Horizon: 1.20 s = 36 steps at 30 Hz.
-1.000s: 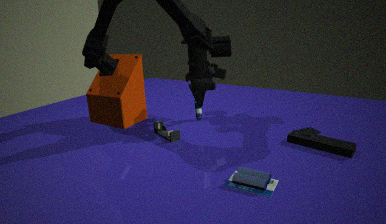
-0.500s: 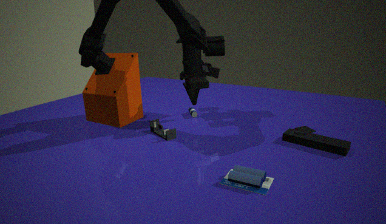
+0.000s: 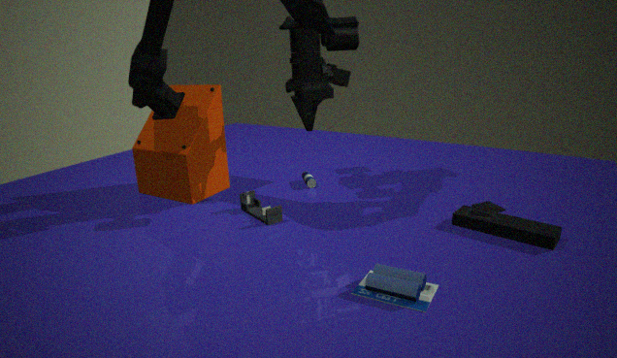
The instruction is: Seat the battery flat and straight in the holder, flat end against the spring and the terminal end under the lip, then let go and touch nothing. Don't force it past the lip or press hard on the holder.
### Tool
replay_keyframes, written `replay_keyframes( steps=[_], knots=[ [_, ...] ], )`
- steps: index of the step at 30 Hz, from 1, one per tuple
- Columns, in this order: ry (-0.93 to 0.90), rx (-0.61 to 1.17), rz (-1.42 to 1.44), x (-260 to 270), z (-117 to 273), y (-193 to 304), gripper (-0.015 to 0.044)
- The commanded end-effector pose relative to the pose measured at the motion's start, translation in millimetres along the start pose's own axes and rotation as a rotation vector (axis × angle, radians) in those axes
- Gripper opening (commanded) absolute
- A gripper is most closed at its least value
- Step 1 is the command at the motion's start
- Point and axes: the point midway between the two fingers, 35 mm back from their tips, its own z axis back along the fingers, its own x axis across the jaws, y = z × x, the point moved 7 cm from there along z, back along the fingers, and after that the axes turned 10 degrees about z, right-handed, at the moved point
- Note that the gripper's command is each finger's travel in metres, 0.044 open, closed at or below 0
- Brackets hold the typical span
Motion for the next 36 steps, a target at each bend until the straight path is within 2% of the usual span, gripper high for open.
replay_keyframes(
  steps=[1, 6, 9, 15, 23, 36],
  knots=[
    [-0.008, 0.004, -0.008, -1, 2, 1, 0.0],
    [-0.002, 0.003, 0.0, 0, 0, 1, 0.0],
    [-0.003, 0.003, -0.157, 1, -6, 0, 0.0079],
    [-0.003, 0.005, -0.786, 8, -33, -2, 0.0223],
    [-0.001, 0.01, -1.551, 17, -64, -1, 0.0223],
    [-0.001, 0.01, -1.568, 17, -65, -1, 0.0223]
  ],
)
